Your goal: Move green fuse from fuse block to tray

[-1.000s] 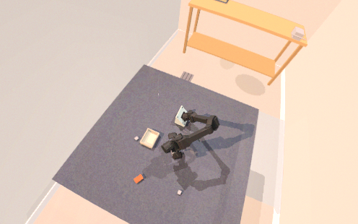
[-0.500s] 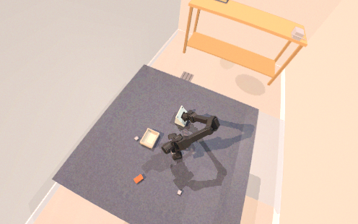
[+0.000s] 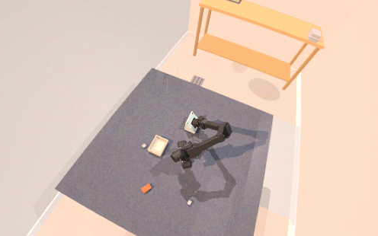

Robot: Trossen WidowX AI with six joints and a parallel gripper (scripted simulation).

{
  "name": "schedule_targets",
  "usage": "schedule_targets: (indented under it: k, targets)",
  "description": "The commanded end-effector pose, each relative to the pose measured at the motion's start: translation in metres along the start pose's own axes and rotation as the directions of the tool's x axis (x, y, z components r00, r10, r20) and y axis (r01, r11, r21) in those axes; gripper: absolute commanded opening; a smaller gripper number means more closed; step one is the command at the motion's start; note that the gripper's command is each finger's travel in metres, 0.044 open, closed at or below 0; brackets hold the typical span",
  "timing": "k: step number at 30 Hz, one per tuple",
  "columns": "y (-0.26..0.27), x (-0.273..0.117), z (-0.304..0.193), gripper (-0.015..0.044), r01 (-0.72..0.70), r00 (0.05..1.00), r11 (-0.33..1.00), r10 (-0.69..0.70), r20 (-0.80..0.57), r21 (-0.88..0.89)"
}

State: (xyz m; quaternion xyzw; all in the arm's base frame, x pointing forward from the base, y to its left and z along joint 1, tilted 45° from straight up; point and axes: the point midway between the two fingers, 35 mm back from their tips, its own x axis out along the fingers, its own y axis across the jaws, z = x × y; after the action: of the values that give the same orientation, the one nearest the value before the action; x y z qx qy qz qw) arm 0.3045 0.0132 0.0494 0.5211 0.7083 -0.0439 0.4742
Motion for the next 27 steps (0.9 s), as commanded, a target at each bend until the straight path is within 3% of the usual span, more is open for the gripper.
schedule_targets:
  k: [1,12,23,27]
  targets:
    - [0.0007,0.0021,-0.0001,0.0074,-0.006,1.000,1.000,0.006,-0.003,0.004]
    - [0.0008,0.0098,-0.0002,0.0074,-0.006,1.000,1.000,0.006,-0.003,0.004]
    - [0.0004,0.0085,0.0000,0.0001,0.000,1.000,1.000,0.000,0.000,-0.001]
    - [0.0004,0.0082,0.0000,0.0000,0.000,1.000,1.000,0.000,0.000,-0.001]
